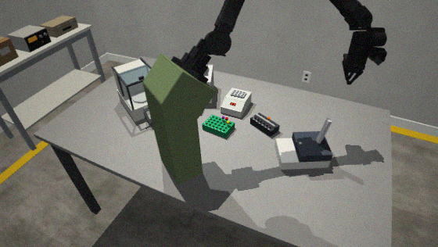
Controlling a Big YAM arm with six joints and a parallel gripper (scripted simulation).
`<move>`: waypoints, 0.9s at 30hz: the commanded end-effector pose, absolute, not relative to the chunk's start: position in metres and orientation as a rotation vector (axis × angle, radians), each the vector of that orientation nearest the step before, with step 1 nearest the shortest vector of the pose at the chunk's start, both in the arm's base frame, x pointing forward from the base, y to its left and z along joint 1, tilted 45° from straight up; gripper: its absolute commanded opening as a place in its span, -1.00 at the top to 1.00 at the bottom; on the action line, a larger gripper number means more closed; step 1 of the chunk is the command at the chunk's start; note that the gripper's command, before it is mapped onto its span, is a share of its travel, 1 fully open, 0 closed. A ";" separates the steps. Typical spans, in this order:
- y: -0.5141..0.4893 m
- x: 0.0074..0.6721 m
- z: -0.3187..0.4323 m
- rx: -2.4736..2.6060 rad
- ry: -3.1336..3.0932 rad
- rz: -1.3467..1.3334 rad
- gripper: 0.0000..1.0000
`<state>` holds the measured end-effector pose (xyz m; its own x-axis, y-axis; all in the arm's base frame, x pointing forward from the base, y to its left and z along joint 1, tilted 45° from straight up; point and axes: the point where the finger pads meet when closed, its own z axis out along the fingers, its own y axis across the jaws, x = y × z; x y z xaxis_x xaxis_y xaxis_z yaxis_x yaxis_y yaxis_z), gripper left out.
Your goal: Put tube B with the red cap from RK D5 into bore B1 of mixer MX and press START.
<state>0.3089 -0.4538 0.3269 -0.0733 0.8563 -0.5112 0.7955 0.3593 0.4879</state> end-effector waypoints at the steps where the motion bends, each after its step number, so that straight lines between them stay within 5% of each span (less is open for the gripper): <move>1: -0.434 0.318 0.326 1.309 1.918 0.048 0.28; 27: -0.333 0.333 0.206 0.544 2.280 -0.309 0.28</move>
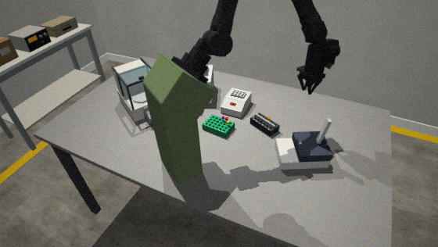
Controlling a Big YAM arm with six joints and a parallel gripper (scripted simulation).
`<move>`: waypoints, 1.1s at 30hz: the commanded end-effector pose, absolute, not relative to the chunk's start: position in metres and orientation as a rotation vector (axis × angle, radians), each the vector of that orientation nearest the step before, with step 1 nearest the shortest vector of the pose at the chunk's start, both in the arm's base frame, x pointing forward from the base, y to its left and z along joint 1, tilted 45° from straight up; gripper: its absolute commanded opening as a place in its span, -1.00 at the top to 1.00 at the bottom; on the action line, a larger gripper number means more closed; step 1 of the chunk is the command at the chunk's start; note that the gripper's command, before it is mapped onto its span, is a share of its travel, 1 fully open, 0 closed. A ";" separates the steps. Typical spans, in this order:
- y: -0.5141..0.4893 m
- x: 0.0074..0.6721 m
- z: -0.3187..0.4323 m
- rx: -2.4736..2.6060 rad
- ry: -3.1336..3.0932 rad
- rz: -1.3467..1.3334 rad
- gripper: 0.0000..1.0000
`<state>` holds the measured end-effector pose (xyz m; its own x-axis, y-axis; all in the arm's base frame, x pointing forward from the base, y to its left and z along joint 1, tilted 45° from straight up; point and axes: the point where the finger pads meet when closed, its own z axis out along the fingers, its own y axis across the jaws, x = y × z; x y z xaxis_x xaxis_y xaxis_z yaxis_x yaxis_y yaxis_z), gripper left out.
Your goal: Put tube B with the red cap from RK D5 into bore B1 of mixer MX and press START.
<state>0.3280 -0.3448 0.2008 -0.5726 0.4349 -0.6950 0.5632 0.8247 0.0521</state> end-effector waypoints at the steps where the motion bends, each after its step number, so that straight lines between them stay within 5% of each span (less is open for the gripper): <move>1: -0.328 0.334 0.199 0.507 2.291 -0.324 0.28; 33: -0.229 0.347 0.073 -0.602 2.417 -0.715 0.28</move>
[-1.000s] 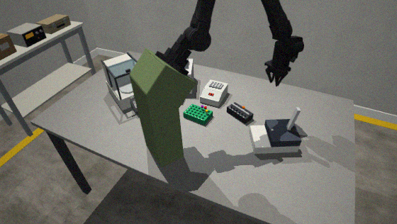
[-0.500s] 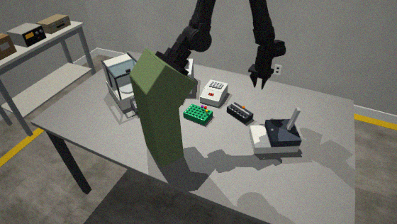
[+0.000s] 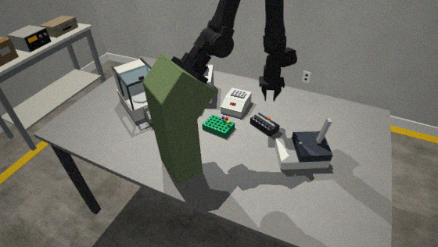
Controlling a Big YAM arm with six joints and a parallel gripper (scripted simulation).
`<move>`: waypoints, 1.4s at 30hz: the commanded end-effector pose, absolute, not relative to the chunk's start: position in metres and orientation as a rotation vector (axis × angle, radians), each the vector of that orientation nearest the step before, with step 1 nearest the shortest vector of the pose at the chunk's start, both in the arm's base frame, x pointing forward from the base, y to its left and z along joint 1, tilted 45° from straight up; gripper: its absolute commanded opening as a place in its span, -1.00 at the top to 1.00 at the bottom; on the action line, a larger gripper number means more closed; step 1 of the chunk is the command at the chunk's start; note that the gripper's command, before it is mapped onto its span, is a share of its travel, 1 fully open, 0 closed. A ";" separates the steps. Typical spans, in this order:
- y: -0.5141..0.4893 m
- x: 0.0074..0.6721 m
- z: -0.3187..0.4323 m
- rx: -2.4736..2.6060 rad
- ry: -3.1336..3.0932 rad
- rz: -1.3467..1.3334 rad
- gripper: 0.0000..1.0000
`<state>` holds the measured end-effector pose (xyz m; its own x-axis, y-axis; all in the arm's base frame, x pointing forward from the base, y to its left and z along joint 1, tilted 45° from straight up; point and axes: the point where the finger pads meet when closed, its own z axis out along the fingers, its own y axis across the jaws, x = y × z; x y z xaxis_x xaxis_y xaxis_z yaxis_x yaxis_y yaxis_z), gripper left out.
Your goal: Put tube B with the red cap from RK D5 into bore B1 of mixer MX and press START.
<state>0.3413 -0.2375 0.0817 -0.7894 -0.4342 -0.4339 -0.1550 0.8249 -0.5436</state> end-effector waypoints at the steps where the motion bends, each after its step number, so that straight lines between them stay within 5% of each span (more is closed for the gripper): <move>1: -0.229 0.347 0.073 -0.644 2.412 -0.729 0.28; 28: -0.116 0.346 -0.054 -1.698 2.106 -1.006 0.28; 42: -0.108 0.372 -0.058 -1.794 1.998 -1.105 0.28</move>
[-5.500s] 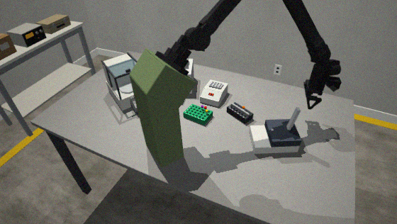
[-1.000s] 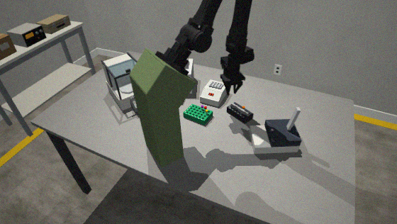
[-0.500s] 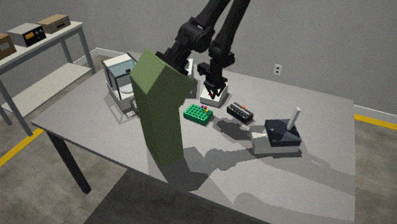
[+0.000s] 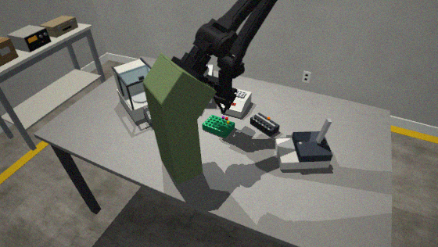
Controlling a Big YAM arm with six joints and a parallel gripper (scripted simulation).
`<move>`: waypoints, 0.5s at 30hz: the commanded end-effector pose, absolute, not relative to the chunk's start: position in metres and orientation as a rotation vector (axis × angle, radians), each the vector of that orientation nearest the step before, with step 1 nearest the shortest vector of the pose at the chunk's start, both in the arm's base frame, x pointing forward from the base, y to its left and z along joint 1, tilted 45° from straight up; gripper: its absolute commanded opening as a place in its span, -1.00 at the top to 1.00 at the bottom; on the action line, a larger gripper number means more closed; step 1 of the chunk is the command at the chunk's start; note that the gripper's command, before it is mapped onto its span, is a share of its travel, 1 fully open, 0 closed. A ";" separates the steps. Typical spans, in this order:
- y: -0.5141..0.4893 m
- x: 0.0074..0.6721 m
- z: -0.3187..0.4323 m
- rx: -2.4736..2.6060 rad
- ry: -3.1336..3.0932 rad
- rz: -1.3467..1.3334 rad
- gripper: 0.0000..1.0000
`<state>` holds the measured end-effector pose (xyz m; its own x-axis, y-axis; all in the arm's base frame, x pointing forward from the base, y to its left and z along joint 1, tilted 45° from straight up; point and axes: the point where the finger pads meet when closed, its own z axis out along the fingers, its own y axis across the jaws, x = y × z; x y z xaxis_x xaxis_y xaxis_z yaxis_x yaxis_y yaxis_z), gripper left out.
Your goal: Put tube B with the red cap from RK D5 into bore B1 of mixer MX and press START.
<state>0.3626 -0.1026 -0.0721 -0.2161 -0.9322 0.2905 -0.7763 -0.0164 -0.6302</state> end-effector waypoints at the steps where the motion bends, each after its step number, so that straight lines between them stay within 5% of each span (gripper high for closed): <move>1: -0.106 0.373 -0.058 -1.799 1.991 -1.104 0.28; 15: -0.110 0.371 -0.075 -1.820 2.015 -1.076 0.28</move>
